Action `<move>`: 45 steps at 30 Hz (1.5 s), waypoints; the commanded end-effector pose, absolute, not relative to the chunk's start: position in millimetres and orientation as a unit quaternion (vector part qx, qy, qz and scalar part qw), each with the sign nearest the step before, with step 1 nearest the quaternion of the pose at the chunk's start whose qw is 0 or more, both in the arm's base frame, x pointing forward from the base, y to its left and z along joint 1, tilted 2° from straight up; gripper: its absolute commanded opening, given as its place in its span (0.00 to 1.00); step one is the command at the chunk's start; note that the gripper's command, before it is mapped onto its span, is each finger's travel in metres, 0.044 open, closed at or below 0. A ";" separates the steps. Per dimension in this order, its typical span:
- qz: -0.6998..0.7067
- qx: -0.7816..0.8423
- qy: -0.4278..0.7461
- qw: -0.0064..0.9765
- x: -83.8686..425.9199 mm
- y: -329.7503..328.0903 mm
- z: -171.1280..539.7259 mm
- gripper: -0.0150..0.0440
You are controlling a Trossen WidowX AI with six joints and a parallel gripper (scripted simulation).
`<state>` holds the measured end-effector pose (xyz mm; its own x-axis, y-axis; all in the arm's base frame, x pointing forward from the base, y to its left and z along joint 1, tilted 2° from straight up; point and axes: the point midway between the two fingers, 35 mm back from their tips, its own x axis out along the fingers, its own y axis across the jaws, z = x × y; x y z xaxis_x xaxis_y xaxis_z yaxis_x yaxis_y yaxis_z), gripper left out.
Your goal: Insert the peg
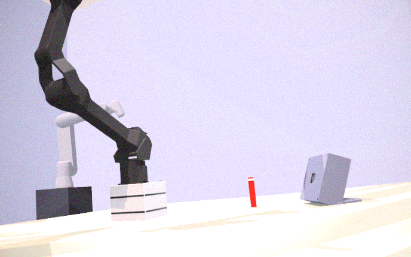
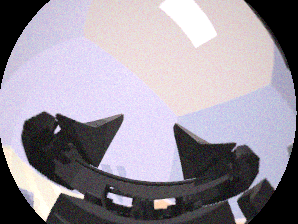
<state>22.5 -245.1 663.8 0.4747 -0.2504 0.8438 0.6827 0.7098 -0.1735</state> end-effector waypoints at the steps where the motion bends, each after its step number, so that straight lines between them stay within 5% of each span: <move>1: -0.284 -0.254 -0.427 0.820 22.5 -244.2 664.1 0.98; 22: -0.160 -0.399 -0.465 0.774 49.4 -53.0 685.8 1.00; 45: 0.036 -0.481 -0.378 0.790 148.8 123.0 621.9 1.00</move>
